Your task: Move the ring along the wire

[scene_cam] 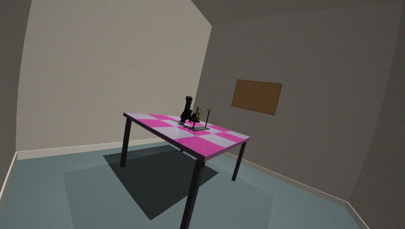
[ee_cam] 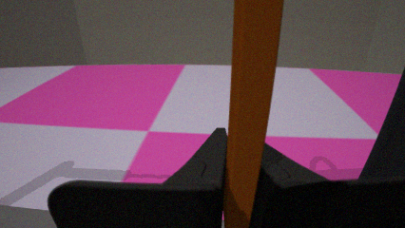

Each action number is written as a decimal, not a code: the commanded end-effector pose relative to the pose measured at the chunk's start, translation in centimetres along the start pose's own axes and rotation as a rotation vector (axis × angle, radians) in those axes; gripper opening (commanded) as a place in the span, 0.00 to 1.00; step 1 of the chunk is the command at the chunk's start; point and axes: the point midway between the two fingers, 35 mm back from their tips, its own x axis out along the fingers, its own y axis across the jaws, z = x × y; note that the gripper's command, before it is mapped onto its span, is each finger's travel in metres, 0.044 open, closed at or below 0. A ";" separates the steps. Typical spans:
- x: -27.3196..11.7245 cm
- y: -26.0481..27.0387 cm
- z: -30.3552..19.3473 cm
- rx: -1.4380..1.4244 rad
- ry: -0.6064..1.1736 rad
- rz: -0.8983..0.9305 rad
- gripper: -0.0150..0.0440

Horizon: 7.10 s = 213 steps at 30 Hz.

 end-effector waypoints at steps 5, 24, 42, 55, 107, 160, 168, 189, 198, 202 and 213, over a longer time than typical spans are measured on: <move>0.0 0.0 0.4 -0.002 0.000 -0.001 0.00; -0.1 0.0 2.1 -0.002 -0.001 -0.008 0.00; -0.1 0.7 2.1 -0.001 0.000 -0.008 0.00; -0.1 2.0 2.1 0.001 0.000 -0.010 0.00; 0.5 6.9 2.0 0.004 -0.006 -0.138 0.00; 0.4 12.1 2.5 -0.020 -0.022 0.096 0.00; 0.3 12.4 2.3 -0.057 -0.025 0.079 0.00; -1.7 13.8 2.3 -0.036 0.147 0.031 0.00; -3.2 15.6 2.4 -0.001 0.232 -0.003 0.00; -3.2 16.0 2.4 0.006 0.232 -0.007 0.00; -3.2 17.2 2.4 0.014 0.230 -0.013 0.00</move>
